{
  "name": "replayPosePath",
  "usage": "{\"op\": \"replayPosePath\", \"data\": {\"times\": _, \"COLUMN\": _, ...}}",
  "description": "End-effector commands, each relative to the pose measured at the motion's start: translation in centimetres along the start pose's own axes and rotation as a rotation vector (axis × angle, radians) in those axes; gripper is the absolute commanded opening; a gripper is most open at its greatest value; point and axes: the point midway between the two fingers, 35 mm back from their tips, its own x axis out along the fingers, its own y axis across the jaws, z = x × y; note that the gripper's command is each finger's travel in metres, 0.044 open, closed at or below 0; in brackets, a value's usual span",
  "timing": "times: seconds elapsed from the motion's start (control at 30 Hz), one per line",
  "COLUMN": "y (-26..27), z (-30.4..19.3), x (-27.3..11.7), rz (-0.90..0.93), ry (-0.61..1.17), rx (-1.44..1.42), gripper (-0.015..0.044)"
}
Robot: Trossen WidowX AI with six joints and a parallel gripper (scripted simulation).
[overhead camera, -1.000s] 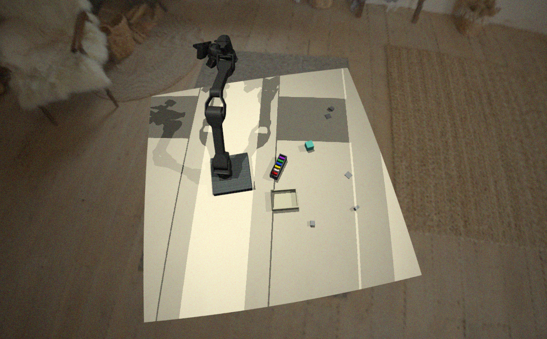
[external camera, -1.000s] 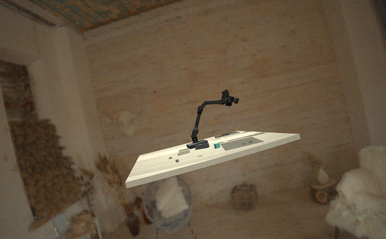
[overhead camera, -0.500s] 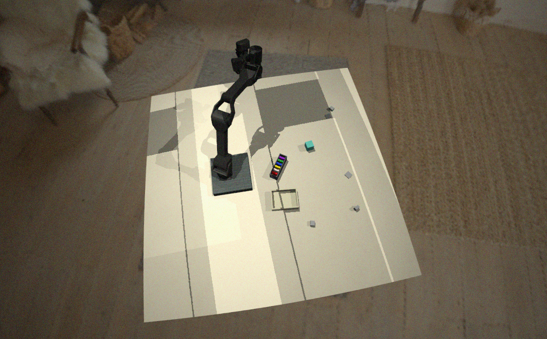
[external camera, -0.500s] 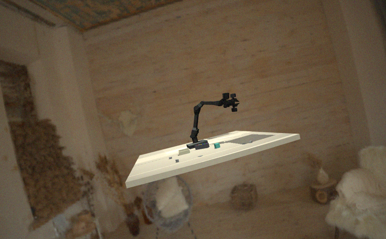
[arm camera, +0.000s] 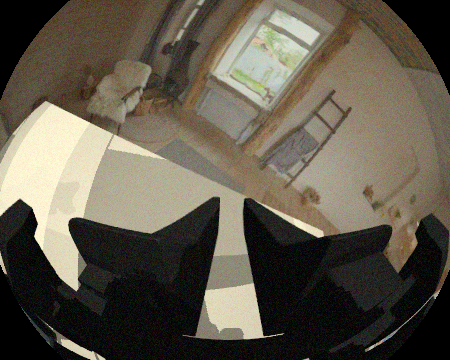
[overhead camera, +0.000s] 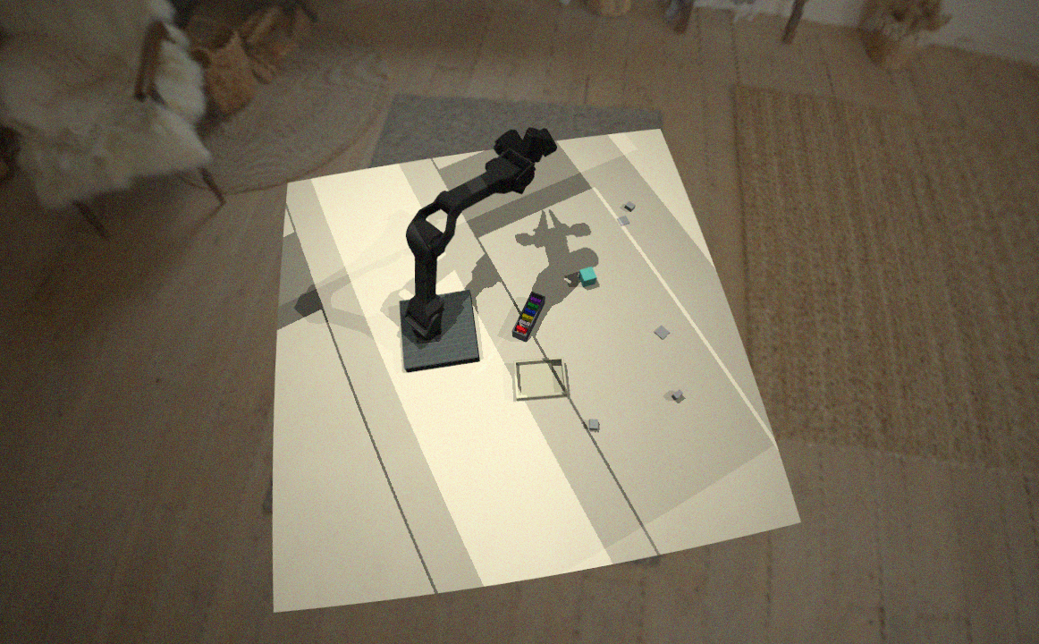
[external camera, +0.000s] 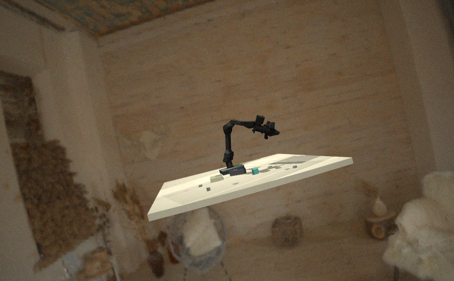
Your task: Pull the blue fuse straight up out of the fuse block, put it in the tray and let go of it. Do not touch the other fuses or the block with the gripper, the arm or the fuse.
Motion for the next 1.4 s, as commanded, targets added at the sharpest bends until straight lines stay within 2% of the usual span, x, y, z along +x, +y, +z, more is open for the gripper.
{"op": "replayPosePath", "data": {"times": 0.0, "y": -0.5, "z": -6.8, "x": -3.5, "rz": -0.083, "ry": 0.211, "rx": 0.406, "gripper": 0.0069}}
{"op": "replayPosePath", "data": {"times": 0.4, "y": 3.6, "z": -19.5, "x": -13.3, "rz": -0.391, "ry": 0.627, "rx": 1.318, "gripper": 0.0069}}
{"op": "replayPosePath", "data": {"times": 0.67, "y": 8.9, "z": -24.2, "x": -19.9, "rz": -0.686, "ry": 0.855, "rx": 1.829, "gripper": 0.0069}}
{"op": "replayPosePath", "data": {"times": 0.87, "y": 13.7, "z": -26.2, "x": -24.9, "rz": -0.974, "ry": 1.021, "rx": 2.161, "gripper": 0.0069}}
{"op": "replayPosePath", "data": {"times": 1.37, "y": 14.3, "z": -26.8, "x": -26.3, "rz": -1.018, "ry": 1.043, "rx": 2.201, "gripper": 0.0069}}
